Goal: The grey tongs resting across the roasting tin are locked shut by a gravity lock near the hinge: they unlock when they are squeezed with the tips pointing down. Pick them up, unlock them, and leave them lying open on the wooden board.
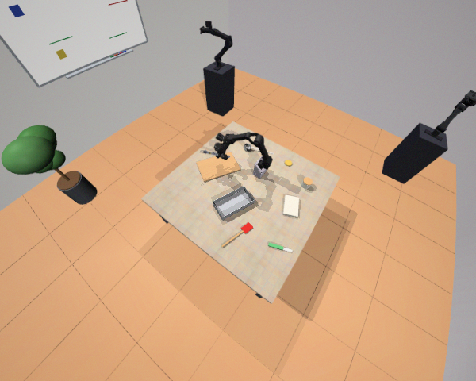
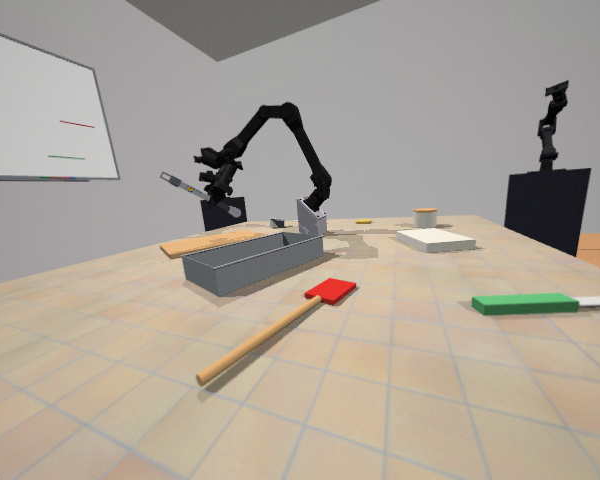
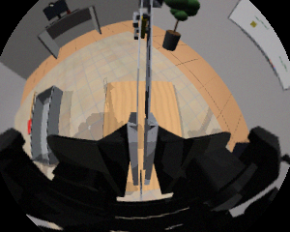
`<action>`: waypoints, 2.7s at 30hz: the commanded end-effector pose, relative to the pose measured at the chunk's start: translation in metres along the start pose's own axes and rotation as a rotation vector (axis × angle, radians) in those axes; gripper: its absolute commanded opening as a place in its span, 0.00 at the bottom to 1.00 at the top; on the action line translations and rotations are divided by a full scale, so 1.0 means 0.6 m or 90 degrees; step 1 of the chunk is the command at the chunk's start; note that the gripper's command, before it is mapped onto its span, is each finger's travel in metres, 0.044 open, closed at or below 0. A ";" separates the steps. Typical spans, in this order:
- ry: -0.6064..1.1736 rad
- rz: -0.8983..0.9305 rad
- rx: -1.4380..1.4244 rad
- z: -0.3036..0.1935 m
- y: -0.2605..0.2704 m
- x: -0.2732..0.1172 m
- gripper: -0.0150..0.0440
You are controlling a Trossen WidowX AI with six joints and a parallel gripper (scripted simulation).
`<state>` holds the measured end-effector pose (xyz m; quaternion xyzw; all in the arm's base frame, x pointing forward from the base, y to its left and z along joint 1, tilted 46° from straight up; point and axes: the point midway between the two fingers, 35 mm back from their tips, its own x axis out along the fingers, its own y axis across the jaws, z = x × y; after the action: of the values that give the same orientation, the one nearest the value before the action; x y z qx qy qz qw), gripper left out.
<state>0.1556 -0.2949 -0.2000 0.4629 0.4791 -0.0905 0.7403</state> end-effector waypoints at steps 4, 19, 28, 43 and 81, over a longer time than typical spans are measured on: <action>-0.073 0.003 -0.003 0.000 0.005 -0.014 0.00; -0.198 0.011 -0.018 -0.023 0.029 -0.038 0.00; -0.218 0.013 -0.021 -0.027 0.035 -0.043 0.00; -0.218 0.013 -0.021 -0.027 0.035 -0.043 0.00; -0.070 0.001 -0.006 0.001 0.005 -0.014 0.00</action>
<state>0.1510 -0.2907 -0.1895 0.4573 0.4205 -0.1197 0.7744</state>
